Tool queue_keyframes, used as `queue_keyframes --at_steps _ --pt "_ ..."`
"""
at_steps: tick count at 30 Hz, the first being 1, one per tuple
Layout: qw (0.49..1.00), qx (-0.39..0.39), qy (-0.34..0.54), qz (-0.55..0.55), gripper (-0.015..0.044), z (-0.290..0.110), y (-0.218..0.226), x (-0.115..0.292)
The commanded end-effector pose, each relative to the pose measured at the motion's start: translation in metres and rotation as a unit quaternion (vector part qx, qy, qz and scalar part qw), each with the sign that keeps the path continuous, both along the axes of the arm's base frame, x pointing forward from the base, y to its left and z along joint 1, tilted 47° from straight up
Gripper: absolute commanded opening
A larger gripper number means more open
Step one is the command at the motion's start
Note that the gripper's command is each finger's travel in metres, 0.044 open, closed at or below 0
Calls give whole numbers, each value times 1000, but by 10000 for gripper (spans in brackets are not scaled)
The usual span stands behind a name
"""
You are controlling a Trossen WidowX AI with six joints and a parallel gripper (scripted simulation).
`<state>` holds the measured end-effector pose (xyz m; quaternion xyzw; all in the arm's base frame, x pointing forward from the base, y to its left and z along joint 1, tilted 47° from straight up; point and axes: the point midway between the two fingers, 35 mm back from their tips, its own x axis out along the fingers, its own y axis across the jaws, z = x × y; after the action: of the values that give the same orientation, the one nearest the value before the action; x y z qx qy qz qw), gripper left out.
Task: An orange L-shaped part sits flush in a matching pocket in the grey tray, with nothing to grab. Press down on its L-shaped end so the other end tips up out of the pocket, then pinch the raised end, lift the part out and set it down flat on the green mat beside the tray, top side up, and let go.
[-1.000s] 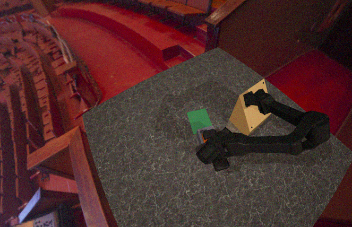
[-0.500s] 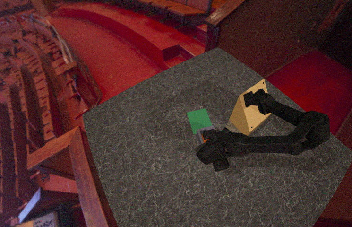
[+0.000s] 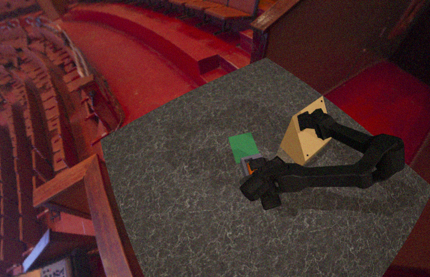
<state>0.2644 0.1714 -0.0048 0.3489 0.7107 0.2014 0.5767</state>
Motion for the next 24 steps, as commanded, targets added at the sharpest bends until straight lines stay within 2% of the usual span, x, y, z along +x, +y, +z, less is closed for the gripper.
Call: queue_keyframes --at_steps 1,5,12,24 --pt "1000 3 -7 1 180 5 0 2" --pt "1000 0 -8 1 180 12 -12 6" --pt "1000 0 -8 1 180 59 -76 8" --pt "1000 3 -1 0 180 57 -75 7"
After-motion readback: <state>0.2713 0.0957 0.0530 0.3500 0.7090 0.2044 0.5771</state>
